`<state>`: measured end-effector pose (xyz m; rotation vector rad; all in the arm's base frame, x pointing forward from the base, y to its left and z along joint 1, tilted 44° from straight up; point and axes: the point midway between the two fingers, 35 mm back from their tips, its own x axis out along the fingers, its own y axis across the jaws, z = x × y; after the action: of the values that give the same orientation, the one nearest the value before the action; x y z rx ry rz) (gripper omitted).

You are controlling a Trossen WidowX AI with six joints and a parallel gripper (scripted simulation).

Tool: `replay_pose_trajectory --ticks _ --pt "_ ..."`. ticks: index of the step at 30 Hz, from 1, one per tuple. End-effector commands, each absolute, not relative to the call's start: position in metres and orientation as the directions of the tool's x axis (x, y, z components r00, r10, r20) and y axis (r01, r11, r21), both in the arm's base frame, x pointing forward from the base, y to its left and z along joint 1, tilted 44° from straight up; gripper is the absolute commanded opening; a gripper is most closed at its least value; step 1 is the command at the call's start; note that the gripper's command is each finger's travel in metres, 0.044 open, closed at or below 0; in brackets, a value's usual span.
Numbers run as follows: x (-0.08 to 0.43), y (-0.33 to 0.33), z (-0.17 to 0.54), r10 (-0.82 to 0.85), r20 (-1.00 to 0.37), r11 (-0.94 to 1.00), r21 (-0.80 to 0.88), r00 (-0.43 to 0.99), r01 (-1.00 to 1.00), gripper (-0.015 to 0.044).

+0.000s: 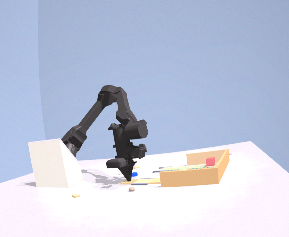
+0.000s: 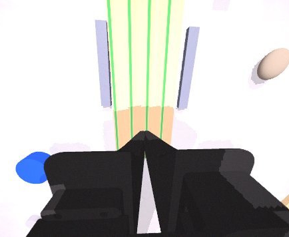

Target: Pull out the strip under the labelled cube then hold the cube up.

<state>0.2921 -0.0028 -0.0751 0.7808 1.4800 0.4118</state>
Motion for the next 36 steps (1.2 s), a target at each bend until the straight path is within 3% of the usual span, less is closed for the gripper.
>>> replay_pose_trajectory --ticks 1,36 --pt "0.281 0.002 -0.077 0.689 -0.722 0.696 0.684 0.067 0.216 0.0" --pt "0.23 0.013 -0.071 0.689 -0.722 0.696 0.684 0.064 0.218 0.0"
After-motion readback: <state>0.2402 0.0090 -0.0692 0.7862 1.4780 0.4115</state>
